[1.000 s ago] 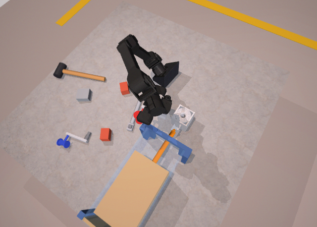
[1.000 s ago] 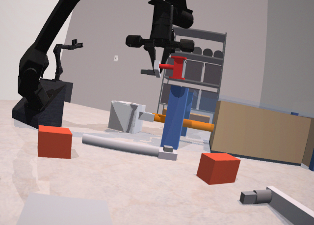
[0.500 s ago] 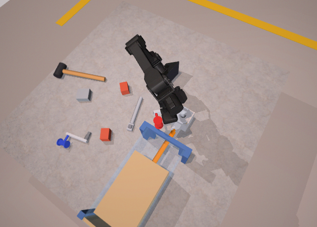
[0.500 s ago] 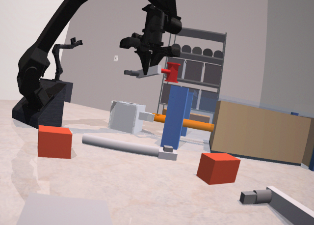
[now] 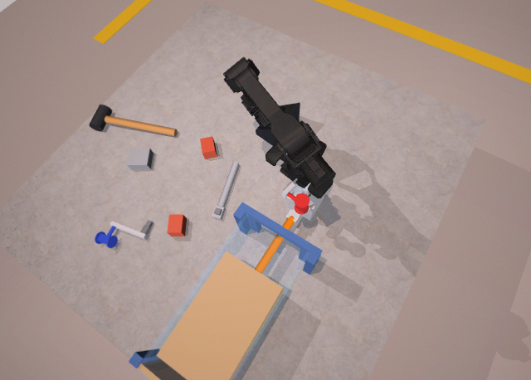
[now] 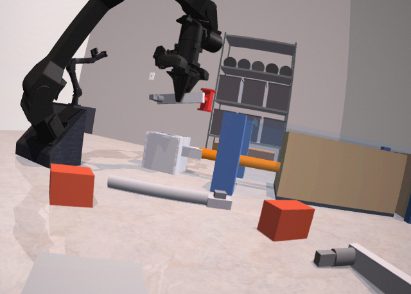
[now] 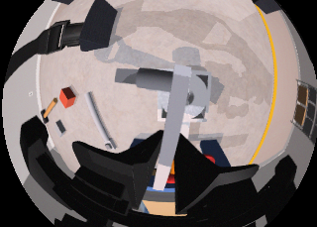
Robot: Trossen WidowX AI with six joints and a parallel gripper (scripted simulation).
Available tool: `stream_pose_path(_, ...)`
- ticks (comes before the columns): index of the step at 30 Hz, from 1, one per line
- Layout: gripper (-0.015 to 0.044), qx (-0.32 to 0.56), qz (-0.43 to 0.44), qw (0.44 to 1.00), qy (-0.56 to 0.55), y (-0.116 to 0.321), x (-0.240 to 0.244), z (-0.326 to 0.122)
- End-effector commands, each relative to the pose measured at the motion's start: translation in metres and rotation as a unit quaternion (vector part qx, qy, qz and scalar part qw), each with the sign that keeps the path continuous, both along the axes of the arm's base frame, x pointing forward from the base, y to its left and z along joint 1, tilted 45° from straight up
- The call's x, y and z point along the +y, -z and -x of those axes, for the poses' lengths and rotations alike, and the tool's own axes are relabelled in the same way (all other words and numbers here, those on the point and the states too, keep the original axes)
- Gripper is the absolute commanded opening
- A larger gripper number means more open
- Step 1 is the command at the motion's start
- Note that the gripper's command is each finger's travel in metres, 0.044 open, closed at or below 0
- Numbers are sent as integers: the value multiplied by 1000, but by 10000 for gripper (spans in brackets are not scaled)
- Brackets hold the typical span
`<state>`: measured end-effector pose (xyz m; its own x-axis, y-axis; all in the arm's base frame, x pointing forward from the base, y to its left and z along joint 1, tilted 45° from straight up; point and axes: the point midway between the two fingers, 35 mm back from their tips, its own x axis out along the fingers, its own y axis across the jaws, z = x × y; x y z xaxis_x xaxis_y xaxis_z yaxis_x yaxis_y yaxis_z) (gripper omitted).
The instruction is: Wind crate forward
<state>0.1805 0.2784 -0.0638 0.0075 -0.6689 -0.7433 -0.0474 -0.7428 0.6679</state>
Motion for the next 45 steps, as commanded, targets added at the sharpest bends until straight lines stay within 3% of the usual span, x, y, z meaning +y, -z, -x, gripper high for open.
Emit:
stream_pose_path(1,0,56,6,997,-57,9,3,13)
stream_pose_path(6,0,118,12,986,-120,17,5,27)
stream_pose_path(15,0,118,5,986,-121,17,5,27)
stream_pose_path(45,0,109,-246,957,-111,17,5,26)
